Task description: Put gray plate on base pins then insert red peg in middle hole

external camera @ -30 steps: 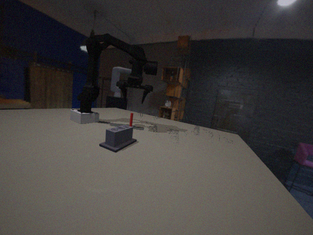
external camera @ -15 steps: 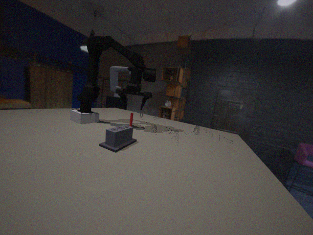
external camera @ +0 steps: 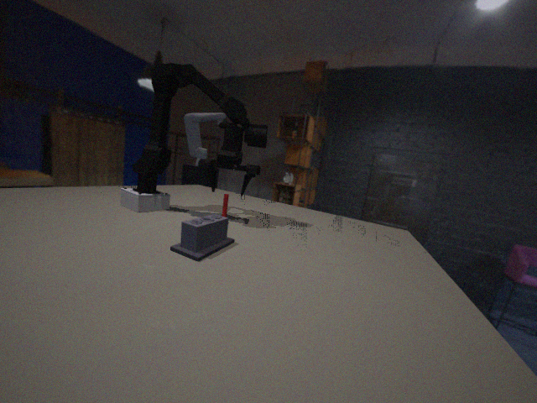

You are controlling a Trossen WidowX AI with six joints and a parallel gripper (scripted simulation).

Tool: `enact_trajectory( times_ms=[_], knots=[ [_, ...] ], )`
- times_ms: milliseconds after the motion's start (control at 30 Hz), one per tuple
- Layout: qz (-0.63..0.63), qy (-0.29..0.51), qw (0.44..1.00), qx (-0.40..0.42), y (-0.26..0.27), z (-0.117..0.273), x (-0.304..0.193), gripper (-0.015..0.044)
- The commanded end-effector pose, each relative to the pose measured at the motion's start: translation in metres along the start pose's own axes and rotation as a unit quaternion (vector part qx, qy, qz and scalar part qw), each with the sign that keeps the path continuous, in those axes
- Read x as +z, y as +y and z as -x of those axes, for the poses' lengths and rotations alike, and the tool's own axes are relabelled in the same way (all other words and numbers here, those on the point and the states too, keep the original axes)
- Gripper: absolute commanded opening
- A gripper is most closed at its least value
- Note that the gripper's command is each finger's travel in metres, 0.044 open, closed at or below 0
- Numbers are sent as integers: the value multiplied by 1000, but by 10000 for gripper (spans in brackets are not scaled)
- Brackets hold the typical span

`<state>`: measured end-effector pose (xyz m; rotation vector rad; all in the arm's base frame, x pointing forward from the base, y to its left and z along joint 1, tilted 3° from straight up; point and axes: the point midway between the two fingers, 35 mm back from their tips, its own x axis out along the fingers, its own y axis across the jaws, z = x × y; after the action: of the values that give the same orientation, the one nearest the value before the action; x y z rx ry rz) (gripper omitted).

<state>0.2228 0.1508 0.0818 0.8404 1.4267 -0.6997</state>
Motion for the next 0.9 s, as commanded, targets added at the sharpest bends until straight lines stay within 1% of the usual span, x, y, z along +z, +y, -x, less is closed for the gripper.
enact_trajectory(
  times_ms=[0,700,867],
  knots=[
    [-3,-3,1000,-4,-2,-10,1,440],
    [-3,-3,1000,-4,-3,-41,0,440],
    [-3,-3,1000,-4,-3,-41,0,309]
  ],
)
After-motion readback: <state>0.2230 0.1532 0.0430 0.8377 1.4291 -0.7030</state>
